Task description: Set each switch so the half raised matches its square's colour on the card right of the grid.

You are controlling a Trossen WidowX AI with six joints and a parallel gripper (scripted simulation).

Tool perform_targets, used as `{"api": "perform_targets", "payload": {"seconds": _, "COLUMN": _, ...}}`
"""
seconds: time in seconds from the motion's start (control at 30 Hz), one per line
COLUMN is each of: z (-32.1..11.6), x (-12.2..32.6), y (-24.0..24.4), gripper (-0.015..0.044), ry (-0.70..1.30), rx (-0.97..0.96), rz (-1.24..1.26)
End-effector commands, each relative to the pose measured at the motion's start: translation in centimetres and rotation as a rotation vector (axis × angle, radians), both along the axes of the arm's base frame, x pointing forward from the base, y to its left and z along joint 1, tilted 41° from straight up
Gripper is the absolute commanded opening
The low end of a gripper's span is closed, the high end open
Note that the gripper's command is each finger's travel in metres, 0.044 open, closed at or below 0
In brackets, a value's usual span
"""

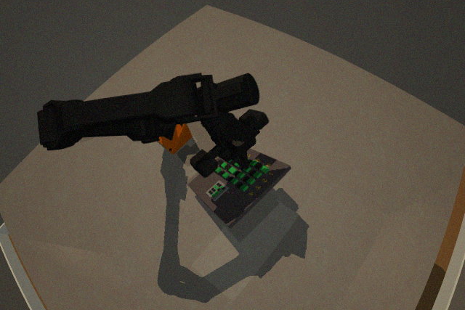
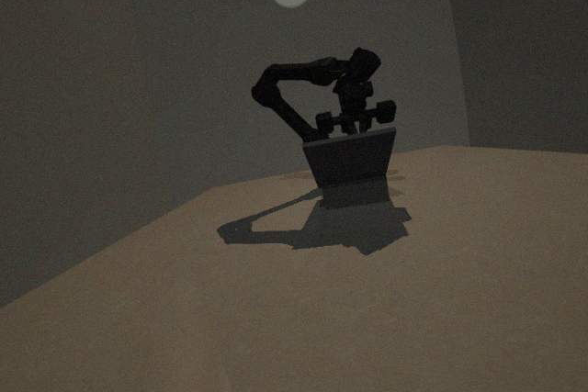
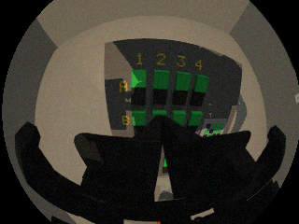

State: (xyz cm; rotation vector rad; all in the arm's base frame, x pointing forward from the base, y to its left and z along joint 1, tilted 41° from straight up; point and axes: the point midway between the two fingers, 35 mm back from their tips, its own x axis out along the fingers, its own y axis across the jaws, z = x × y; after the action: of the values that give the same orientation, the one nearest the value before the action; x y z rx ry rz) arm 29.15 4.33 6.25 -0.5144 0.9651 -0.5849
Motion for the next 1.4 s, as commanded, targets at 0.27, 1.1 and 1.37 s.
{"api": "perform_targets", "payload": {"seconds": 0.27, "z": -0.15, "x": 0.01, "y": -0.07, "gripper": 0.0000, "ry": 0.005, "rx": 0.001, "rz": 0.002}}
{"api": "perform_targets", "payload": {"seconds": 1.1, "z": -0.35, "x": 0.16, "y": -0.29, "gripper": 0.0000, "ry": 0.005, "rx": 0.001, "rz": 0.002}}
{"api": "perform_targets", "payload": {"seconds": 1.37, "z": -0.41, "x": 0.21, "y": -0.36, "gripper": 0.0000, "ry": 0.005, "rx": 0.001, "rz": 0.002}}
